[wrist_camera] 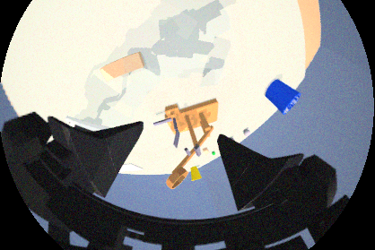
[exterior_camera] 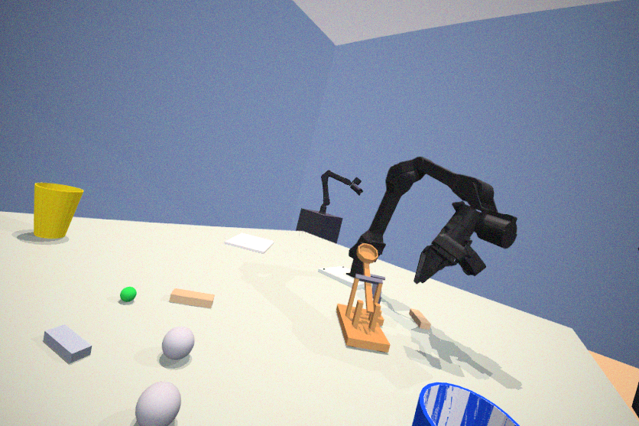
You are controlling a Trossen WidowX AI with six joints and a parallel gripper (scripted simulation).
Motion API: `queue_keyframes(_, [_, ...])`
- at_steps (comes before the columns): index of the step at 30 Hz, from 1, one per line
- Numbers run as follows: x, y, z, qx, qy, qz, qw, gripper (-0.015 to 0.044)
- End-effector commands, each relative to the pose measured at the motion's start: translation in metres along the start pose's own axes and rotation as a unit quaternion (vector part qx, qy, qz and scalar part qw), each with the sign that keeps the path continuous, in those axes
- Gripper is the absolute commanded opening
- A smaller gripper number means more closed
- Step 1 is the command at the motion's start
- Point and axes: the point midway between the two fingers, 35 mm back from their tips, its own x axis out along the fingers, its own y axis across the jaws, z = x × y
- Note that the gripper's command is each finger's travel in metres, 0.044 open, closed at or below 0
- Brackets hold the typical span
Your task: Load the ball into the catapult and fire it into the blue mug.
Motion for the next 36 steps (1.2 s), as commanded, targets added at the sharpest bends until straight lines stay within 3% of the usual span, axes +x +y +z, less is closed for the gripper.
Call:
queue_keyframes(1, [-0.002,-0.016,0.006,0.063,-0.031,0.003,0.998,0.0440])
queue_keyframes(18, [-0.011,-0.095,0.009,0.312,-0.157,0.010,0.937,0.0440])
queue_keyframes(36, [-0.030,-0.194,-0.007,0.541,-0.291,0.028,0.788,0.0440])
